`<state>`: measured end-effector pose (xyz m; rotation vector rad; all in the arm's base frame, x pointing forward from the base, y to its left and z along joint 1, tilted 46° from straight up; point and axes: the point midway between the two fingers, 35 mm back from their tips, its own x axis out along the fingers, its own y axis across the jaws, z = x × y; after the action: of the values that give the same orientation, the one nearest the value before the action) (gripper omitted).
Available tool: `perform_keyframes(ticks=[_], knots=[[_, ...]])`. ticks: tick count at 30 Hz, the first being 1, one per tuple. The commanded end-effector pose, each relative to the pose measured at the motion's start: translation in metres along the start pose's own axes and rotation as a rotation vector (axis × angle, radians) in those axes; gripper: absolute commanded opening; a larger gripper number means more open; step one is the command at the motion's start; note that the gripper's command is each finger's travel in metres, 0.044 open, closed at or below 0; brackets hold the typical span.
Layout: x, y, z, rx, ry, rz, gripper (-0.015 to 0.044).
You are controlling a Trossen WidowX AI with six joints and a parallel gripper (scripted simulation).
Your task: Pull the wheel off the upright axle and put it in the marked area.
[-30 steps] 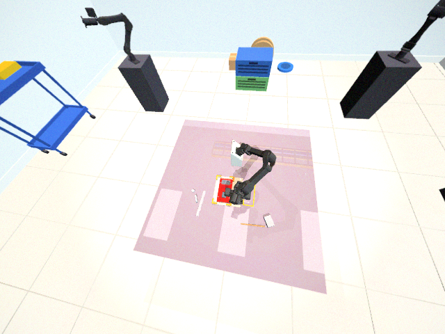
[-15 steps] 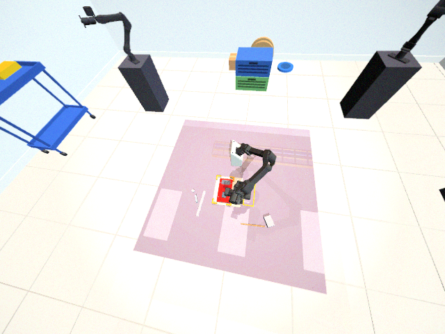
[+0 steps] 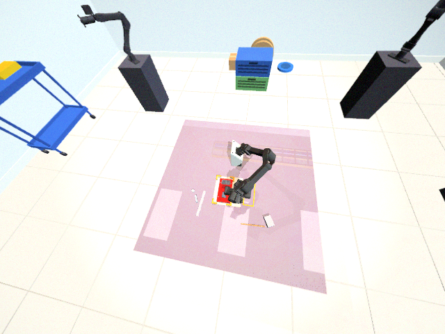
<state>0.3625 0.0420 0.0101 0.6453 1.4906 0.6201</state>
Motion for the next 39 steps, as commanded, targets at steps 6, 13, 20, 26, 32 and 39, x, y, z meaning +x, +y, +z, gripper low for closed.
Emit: perform_keyframes(ticks=[6,13,20,26,32,39], knots=[[-0.012,0.005,-0.002,0.0,-0.007,-0.002,0.0],[-0.015,0.031,-0.015,-0.002,-0.006,-0.003,0.0],[-0.017,0.055,-0.031,-0.009,-0.004,-0.006,0.0],[-0.018,0.074,-0.045,-0.01,-0.003,-0.005,0.0],[-0.018,0.09,-0.059,-0.006,-0.001,-0.001,0.0],[-0.011,0.09,-0.059,-0.006,-0.001,-0.001,0.0]])
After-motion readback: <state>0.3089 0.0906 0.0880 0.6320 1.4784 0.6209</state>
